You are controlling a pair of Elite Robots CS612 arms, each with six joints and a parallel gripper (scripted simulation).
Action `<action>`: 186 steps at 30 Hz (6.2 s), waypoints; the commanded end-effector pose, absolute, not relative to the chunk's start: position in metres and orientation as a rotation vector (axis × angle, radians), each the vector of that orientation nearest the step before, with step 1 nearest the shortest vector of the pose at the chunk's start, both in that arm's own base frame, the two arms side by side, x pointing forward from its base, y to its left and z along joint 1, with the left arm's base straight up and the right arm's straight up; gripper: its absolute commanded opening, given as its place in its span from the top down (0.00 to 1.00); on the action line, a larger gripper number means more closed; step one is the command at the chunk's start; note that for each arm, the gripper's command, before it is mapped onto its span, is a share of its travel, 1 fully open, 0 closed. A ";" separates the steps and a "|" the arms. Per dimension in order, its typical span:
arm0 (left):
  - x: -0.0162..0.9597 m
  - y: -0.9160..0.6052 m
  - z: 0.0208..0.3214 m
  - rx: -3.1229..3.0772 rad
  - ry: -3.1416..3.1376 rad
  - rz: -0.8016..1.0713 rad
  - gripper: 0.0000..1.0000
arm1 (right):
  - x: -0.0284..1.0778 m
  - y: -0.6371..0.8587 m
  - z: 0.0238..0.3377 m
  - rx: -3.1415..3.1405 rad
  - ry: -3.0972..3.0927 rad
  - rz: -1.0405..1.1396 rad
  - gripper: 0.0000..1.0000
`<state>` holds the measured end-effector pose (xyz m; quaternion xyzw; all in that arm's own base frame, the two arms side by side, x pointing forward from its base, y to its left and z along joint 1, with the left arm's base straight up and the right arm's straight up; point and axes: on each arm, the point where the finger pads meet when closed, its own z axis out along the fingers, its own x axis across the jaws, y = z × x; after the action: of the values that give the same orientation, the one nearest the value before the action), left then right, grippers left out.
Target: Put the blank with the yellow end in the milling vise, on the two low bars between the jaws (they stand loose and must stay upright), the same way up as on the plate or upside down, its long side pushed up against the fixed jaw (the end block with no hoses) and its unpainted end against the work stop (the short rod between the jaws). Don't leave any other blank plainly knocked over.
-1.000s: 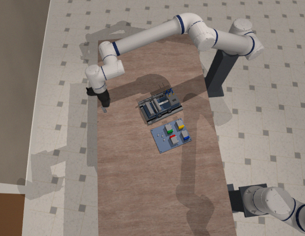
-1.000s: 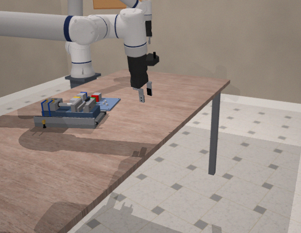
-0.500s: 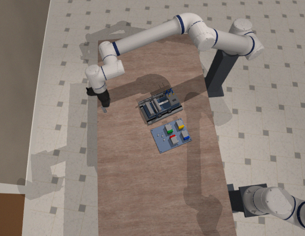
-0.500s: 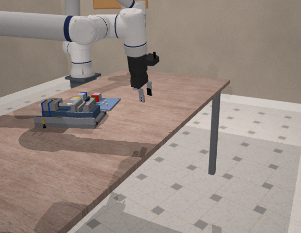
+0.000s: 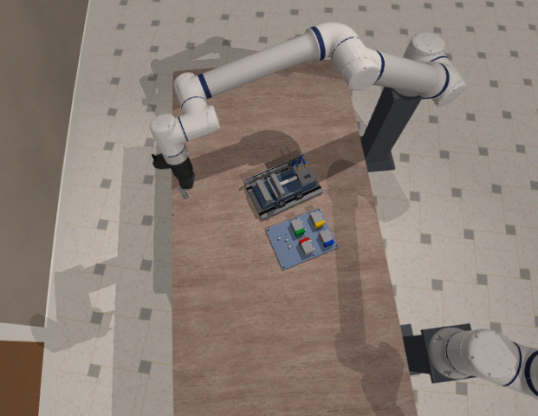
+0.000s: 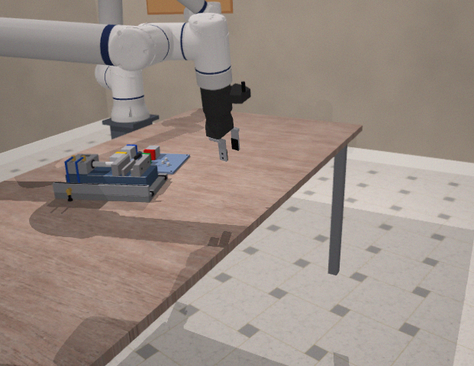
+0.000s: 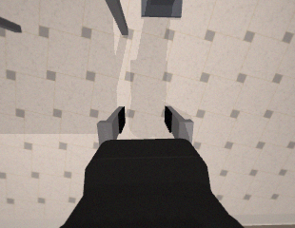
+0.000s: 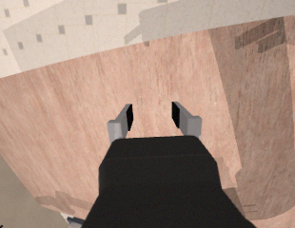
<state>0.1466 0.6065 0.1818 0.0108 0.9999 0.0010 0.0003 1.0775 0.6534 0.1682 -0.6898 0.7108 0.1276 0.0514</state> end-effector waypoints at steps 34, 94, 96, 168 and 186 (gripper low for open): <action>0.055 0.607 0.178 0.056 3.141 0.001 0.00 | 1.078 0.654 0.170 -2.098 2.161 0.387 0.00; 0.024 0.603 0.177 0.063 3.141 0.000 0.00 | 1.078 0.654 0.170 -2.098 2.161 0.387 0.00; 0.024 0.603 0.177 0.063 3.141 0.000 0.00 | 1.078 0.654 0.170 -2.098 2.161 0.387 0.00; 0.024 0.603 0.177 0.063 3.141 0.000 0.00 | 1.003 0.676 0.193 -1.538 2.656 0.242 0.00; 0.024 0.603 0.177 0.063 3.141 0.000 0.00 | 0.971 0.686 0.203 -1.255 2.826 0.171 0.00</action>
<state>0.0242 0.6029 0.1763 0.0202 0.9998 -0.0007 -0.0002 0.9769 0.6842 0.1987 -0.4247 0.9031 0.0602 0.0228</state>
